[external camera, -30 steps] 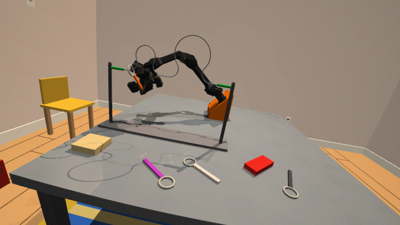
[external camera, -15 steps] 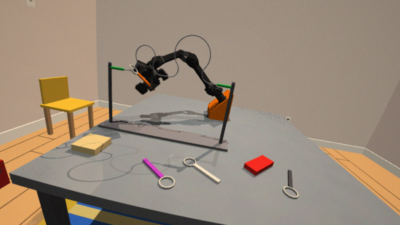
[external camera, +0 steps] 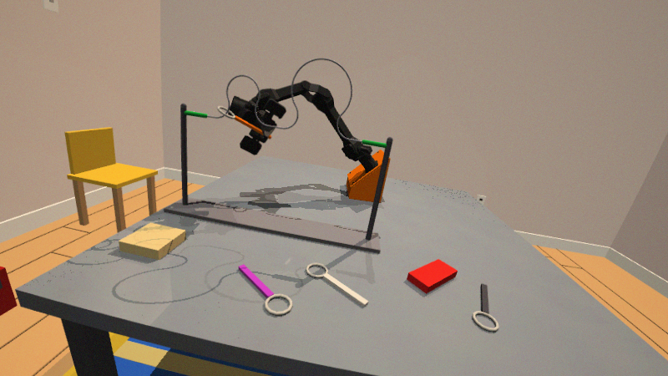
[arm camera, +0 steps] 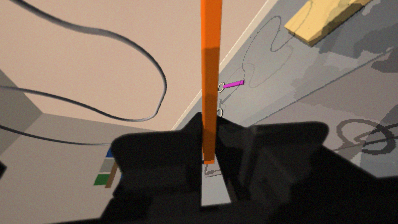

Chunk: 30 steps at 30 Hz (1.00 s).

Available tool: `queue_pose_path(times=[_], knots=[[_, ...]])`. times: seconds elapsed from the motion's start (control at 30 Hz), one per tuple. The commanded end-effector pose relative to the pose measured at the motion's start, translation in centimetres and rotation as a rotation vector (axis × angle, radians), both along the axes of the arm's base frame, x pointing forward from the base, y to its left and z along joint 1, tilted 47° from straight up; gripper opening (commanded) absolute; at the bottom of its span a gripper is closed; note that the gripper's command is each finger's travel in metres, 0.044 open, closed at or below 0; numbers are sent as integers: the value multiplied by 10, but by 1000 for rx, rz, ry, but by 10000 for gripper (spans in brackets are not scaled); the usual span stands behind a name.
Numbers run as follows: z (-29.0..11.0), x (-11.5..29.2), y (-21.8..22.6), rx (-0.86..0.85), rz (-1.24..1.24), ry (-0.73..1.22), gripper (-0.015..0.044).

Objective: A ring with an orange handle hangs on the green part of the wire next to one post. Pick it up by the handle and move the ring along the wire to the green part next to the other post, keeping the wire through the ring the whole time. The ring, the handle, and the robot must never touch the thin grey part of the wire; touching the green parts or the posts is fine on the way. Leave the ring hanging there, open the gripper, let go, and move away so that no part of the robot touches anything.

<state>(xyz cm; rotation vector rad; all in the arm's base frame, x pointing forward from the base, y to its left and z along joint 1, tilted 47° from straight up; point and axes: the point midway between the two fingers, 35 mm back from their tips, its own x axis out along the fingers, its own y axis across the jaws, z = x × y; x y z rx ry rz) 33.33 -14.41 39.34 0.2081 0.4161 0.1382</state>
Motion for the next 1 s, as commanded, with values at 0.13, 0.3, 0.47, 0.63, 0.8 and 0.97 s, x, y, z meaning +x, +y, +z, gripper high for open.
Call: queue_pose_path(times=[0.13, 0.3, 0.47, 0.63, 0.8, 0.97], knots=[[10, -4, 30, 208, 24, 11, -150], [18, -6, 44, 323, 35, 17, -150], [26, -7, 56, 423, 44, 23, -150], [35, -9, 67, 511, 52, 28, -150], [43, -10, 74, 582, 59, 33, -150], [50, -11, 81, 640, 64, 37, -150]])
